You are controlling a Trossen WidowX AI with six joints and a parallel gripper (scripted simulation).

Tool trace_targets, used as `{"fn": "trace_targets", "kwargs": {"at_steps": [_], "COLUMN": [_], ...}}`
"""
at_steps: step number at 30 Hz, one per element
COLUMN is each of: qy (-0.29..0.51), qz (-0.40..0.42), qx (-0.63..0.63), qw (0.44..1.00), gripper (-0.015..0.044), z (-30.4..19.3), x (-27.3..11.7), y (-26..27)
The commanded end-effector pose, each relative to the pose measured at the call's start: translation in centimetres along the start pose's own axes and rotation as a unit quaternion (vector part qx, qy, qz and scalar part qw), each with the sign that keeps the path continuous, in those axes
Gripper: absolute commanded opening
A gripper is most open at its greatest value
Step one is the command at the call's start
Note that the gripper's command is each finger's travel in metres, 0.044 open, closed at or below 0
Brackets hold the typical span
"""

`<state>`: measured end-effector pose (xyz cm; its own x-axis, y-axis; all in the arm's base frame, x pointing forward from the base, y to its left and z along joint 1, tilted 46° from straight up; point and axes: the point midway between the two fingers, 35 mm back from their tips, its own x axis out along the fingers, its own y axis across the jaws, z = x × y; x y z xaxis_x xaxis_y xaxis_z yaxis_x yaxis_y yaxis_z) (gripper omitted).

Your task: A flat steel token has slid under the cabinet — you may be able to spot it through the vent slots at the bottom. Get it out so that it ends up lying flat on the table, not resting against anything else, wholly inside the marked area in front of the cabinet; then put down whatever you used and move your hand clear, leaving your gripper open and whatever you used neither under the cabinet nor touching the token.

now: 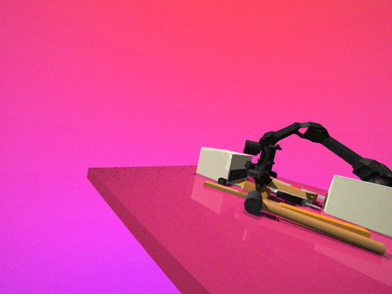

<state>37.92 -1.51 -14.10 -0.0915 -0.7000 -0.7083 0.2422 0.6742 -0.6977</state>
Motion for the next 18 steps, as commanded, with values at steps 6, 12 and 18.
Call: {"fn": "trace_targets", "kwargs": {"at_steps": [6,12,18], "qy": [0.0,0.0,0.0], "qz": [-0.003,-0.003,-0.003], "qx": [0.004,0.003,0.003], "qw": [1.0,1.0,1.0], "gripper": [0.0,0.0,0.0], "z": [0.0,-0.5,-1.1], "x": [0.1,0.1,0.1], "y": [-0.5,-0.4,-0.3]}}
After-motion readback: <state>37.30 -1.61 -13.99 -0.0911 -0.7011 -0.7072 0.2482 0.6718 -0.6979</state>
